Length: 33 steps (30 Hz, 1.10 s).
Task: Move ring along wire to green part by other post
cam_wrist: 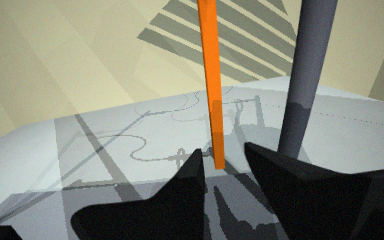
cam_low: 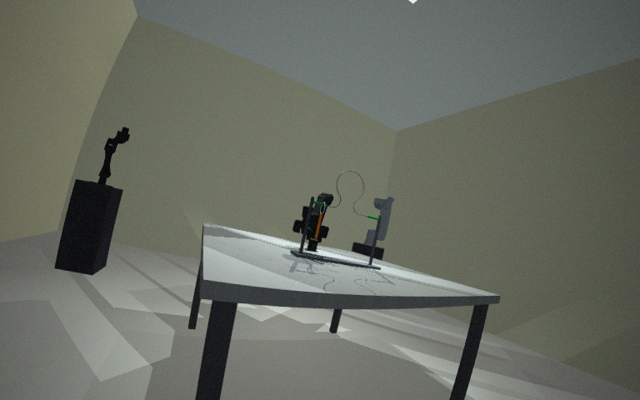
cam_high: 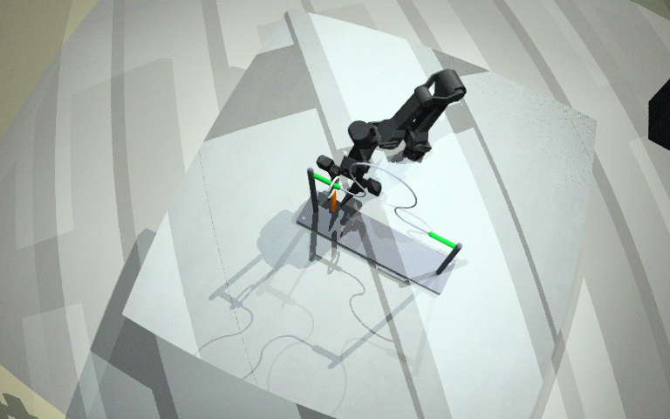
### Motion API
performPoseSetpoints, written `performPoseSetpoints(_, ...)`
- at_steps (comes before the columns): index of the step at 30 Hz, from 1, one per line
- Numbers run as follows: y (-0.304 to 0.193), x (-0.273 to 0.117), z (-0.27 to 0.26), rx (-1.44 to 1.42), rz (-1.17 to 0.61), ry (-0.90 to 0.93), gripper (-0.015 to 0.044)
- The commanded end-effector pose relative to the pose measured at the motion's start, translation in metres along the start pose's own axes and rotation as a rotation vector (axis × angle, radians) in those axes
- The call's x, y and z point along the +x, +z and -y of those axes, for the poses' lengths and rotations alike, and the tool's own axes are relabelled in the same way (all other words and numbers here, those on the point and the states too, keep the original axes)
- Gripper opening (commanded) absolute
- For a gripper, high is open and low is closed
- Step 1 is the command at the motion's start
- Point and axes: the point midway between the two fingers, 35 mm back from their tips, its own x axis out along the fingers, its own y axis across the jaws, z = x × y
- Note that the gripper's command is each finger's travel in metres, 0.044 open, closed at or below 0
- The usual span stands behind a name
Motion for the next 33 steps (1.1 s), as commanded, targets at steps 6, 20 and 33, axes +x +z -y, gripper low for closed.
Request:
performPoseSetpoints(6,0.002,0.015,0.001,-0.001,0.006,-0.003,0.0160)
performPoseSetpoints(20,0.000,0.037,-0.002,0.001,0.011,-0.003,0.0160)
performPoseSetpoints(33,-0.001,0.041,-0.003,0.001,0.012,-0.003,0.0160)
